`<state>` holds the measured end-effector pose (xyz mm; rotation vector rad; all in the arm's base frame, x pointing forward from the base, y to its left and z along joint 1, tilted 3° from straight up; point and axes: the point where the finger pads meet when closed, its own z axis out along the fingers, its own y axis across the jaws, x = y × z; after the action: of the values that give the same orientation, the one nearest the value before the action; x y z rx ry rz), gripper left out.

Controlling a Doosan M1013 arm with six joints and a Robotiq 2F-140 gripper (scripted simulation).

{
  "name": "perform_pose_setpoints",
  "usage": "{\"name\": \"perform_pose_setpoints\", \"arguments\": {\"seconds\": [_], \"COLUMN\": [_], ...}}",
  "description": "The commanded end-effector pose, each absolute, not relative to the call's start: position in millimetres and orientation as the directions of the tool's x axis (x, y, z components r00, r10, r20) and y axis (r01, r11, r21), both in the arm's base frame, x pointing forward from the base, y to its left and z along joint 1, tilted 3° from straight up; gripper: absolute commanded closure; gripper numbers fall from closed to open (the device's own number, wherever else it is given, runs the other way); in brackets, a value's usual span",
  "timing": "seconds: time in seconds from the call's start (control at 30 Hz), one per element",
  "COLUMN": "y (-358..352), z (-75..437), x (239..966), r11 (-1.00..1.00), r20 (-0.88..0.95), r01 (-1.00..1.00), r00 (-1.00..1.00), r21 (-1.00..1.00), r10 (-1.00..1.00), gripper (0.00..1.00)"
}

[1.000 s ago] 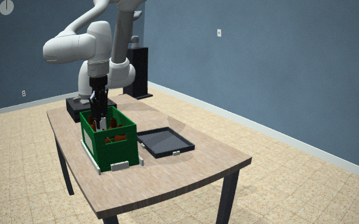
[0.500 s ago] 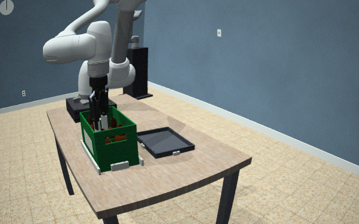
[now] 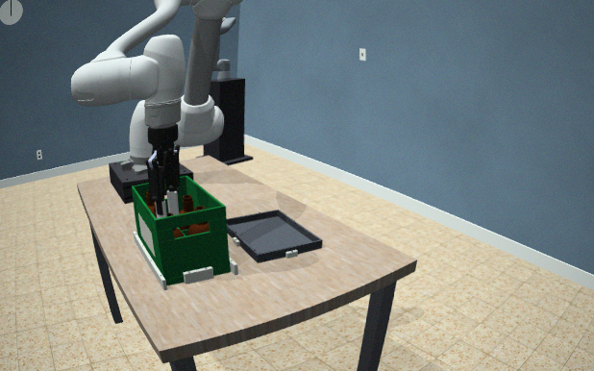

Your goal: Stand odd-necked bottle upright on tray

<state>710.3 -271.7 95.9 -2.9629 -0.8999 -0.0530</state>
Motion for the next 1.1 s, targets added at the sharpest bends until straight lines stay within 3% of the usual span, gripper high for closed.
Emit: {"name": "perform_pose_setpoints", "arguments": {"seconds": [0.0,0.67,1.07], "y": [-270,-271,-273], "z": [93,111,152], "x": [709,709,708], "r11": [-0.825,-0.825,-0.825], "r20": [0.044,0.044,0.044], "r01": [0.563,0.563,0.563], "r00": [0.826,0.826,0.826], "r21": [-0.035,-0.035,-0.035], "r10": [0.562,0.562,0.562], "gripper": [0.62,0.62,0.62]}}
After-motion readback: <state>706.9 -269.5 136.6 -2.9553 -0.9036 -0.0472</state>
